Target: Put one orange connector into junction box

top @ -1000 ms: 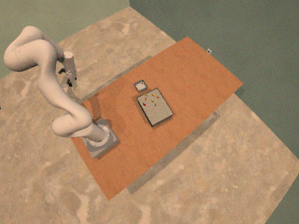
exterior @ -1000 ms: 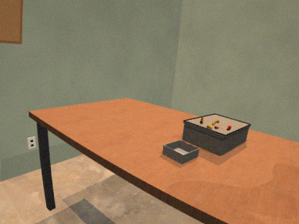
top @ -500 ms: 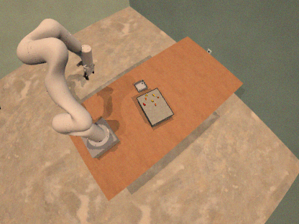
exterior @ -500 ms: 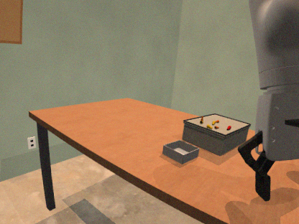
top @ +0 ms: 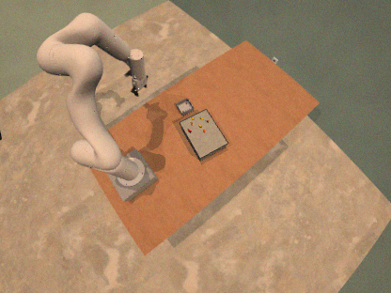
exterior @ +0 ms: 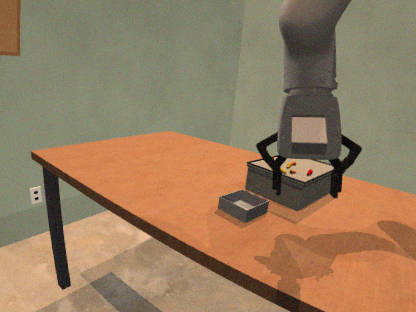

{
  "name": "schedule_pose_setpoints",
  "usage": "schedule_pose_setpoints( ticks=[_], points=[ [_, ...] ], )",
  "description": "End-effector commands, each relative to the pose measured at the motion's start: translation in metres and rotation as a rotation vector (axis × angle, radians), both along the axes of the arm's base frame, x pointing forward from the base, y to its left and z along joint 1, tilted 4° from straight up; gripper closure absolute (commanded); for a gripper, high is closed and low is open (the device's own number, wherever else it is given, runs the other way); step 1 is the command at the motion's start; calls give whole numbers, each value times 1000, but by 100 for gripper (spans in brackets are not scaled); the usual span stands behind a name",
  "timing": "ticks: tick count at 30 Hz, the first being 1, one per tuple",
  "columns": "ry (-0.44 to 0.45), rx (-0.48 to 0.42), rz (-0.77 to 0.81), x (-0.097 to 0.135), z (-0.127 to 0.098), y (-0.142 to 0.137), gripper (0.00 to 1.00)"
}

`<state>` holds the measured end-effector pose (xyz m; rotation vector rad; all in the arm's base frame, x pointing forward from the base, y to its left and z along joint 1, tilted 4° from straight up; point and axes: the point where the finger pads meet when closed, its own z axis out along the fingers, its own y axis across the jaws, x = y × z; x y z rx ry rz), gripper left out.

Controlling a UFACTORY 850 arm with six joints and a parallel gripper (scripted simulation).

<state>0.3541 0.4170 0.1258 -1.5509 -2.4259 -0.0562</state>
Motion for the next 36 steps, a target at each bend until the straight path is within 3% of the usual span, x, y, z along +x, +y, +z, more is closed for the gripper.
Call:
schedule_pose_setpoints(
  ticks=[1,4,8,19,21,29,36],
  points=[
    [-25,-16,-62,47,3,-40,0],
    [-30,-19,-75,55,3,-49,0],
    [-53,-39,-141,94,5,-97,0],
    [-97,-88,-281,159,10,-211,0],
    [-97,-88,-281,159,10,-211,0],
    [-117,-117,-354,183,13,-276,0],
    [-127,-133,-392,192,14,-310,0]
  ],
)
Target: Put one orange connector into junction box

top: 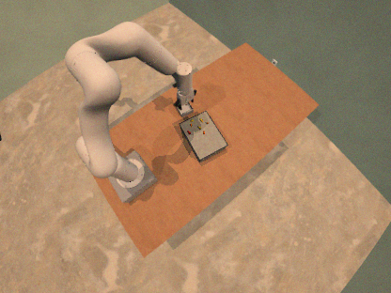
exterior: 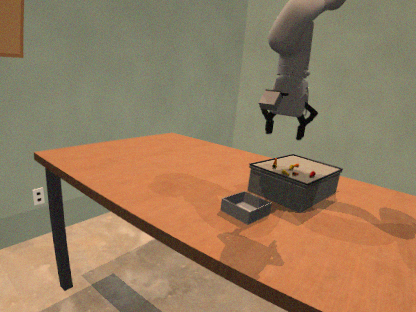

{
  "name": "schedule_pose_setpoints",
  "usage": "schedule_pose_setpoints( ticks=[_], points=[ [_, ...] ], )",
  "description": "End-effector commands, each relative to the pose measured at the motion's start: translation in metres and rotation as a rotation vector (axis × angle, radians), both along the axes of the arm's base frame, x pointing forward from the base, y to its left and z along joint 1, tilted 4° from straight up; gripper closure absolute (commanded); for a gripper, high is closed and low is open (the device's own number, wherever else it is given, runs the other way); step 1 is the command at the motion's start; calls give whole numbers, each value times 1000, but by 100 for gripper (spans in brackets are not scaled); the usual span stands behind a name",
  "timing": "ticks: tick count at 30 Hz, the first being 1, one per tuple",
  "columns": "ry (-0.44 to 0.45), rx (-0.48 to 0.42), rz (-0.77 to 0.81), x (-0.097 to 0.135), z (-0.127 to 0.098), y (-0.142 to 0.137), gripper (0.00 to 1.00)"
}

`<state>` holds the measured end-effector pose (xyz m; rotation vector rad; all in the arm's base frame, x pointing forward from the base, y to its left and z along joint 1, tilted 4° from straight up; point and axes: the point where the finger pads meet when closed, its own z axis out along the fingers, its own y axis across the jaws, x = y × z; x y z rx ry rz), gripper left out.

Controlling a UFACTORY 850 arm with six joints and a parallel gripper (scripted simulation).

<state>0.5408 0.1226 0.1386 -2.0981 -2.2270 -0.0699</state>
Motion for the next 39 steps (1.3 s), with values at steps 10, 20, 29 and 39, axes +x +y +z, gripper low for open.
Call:
schedule_pose_setpoints(
  ticks=[10,20,29,39],
  points=[
    [-10,-14,-35,9,2,-32,0],
    [-11,-15,-37,10,3,-34,0],
    [-11,-15,-37,10,3,-34,0],
    [-11,-15,-37,10,3,-34,0]
  ],
)
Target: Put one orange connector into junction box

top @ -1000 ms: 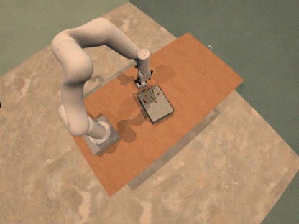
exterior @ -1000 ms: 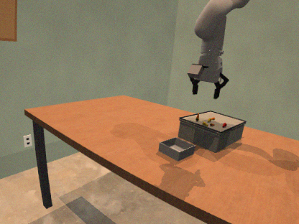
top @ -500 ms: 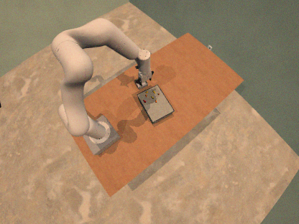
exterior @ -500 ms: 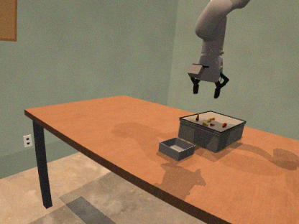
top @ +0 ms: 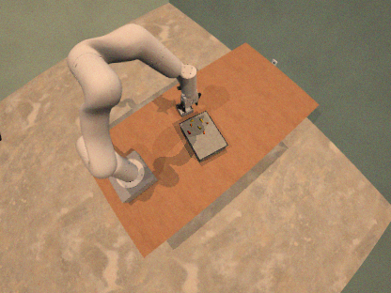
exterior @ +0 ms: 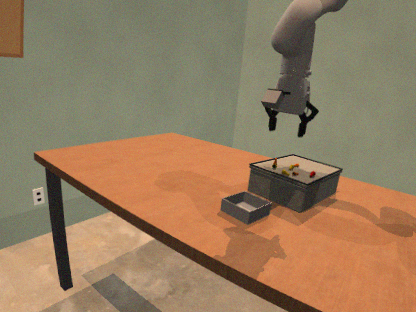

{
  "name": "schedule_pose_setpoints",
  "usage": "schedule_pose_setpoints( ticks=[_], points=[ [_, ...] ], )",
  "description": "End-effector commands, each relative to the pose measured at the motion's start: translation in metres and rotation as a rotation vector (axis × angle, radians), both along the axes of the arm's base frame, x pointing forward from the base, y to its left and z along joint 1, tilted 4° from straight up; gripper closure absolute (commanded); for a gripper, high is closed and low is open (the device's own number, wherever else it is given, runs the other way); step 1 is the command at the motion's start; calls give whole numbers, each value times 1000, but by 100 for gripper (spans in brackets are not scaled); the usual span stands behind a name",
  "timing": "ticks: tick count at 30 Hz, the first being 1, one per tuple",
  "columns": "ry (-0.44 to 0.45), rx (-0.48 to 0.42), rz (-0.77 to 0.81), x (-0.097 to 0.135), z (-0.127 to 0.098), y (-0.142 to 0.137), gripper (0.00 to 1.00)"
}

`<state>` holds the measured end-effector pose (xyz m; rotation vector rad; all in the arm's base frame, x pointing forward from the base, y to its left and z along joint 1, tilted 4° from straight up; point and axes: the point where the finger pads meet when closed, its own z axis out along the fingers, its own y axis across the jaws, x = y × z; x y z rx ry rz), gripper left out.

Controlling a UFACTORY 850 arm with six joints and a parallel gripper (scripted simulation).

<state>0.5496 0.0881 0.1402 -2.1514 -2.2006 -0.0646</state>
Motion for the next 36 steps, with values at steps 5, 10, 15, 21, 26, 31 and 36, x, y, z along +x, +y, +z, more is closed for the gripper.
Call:
schedule_pose_setpoints(
  ticks=[5,10,15,21,26,31,36],
  points=[
    [-2,0,0,1,1,0,0],
    [-2,0,0,1,1,0,0],
    [-2,0,0,1,1,0,0],
    [-2,0,0,1,1,0,0],
    [-2,0,0,1,1,0,0],
    [-2,0,0,1,1,0,0],
    [2,-1,-57,5,19,-65,0]
  ],
)
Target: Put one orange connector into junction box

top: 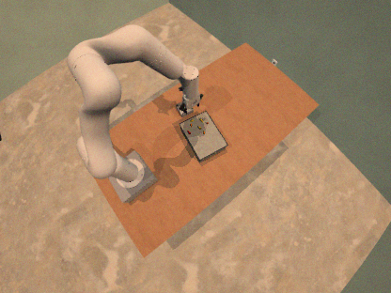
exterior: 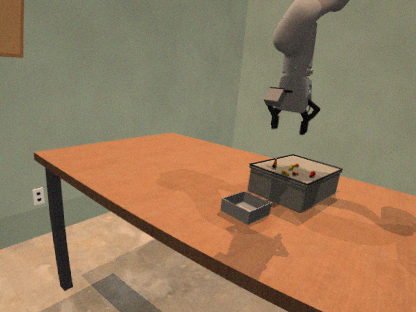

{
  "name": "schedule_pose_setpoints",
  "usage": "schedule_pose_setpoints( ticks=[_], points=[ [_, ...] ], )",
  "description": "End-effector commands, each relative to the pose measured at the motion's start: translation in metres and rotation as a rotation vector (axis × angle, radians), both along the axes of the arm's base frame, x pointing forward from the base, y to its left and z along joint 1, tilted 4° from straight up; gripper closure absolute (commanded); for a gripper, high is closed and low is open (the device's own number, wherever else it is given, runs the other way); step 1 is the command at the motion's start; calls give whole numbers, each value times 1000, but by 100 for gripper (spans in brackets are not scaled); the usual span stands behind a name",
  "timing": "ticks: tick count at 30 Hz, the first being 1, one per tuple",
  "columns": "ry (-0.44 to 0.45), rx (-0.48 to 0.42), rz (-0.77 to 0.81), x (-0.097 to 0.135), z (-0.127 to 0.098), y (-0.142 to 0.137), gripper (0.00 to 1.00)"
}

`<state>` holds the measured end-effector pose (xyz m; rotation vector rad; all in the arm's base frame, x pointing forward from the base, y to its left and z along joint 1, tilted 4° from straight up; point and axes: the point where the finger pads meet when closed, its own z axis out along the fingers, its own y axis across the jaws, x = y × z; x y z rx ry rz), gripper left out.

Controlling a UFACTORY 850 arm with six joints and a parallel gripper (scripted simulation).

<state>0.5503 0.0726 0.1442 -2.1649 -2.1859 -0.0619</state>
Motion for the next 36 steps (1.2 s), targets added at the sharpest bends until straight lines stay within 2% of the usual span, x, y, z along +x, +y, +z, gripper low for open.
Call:
schedule_pose_setpoints(
  ticks=[1,8,14,15,36],
  points=[
    [0,0,-51,4,17,-58,0],
    [6,-1,-124,-5,41,-139,0],
    [6,-1,-128,-6,42,-144,0],
    [6,-1,-128,-6,42,-144,100],
    [6,-1,-128,-6,42,-144,100]
  ],
)
